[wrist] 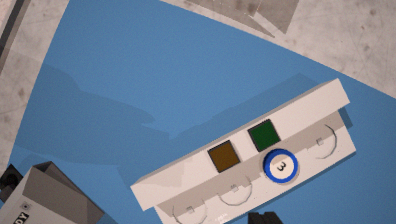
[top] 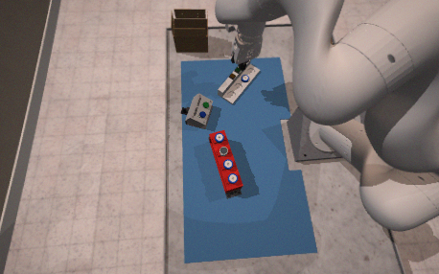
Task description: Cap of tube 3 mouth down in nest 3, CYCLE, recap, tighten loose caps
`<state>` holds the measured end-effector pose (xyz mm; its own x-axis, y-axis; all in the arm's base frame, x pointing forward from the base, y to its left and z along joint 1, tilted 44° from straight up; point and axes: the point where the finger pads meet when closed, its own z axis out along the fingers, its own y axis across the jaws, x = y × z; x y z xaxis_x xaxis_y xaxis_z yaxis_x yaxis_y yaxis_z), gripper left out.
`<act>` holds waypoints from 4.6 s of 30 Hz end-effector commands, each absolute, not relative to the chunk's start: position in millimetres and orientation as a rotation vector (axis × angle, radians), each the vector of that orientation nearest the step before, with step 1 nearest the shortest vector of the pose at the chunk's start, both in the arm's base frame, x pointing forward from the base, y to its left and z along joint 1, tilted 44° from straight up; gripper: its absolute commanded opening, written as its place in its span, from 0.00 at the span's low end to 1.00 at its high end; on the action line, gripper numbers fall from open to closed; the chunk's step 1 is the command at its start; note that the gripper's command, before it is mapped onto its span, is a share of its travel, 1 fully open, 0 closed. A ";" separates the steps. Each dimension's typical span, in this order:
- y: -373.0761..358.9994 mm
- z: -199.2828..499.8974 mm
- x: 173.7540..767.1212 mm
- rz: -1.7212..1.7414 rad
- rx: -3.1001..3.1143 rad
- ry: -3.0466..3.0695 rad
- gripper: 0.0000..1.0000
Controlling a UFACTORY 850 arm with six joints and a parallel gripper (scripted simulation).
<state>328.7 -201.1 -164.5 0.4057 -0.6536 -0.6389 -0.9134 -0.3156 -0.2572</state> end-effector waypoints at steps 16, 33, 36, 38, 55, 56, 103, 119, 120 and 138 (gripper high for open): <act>-139.8 -134.4 391.6 0.876 -1.560 2.079 0.00; -72.1 -102.2 458.0 0.876 -1.559 2.078 0.00; -60.9 -96.9 469.1 0.876 -1.559 2.078 0.00; -49.6 -91.5 480.2 0.876 -1.559 2.078 0.00; -32.4 -102.2 484.1 0.876 -1.559 2.078 0.00; -32.4 -102.2 484.1 0.876 -1.559 2.078 0.00; -25.7 -109.2 483.5 0.876 -1.559 2.078 0.00; -23.0 -112.1 483.3 0.876 -1.559 2.078 0.00; -23.2 -111.9 483.3 0.876 -1.559 2.078 0.00; -44.7 -89.2 485.0 0.876 -1.559 2.078 0.00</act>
<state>484.0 -40.4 -93.7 -0.3004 -0.7036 -0.6439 -0.9522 0.1819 0.2454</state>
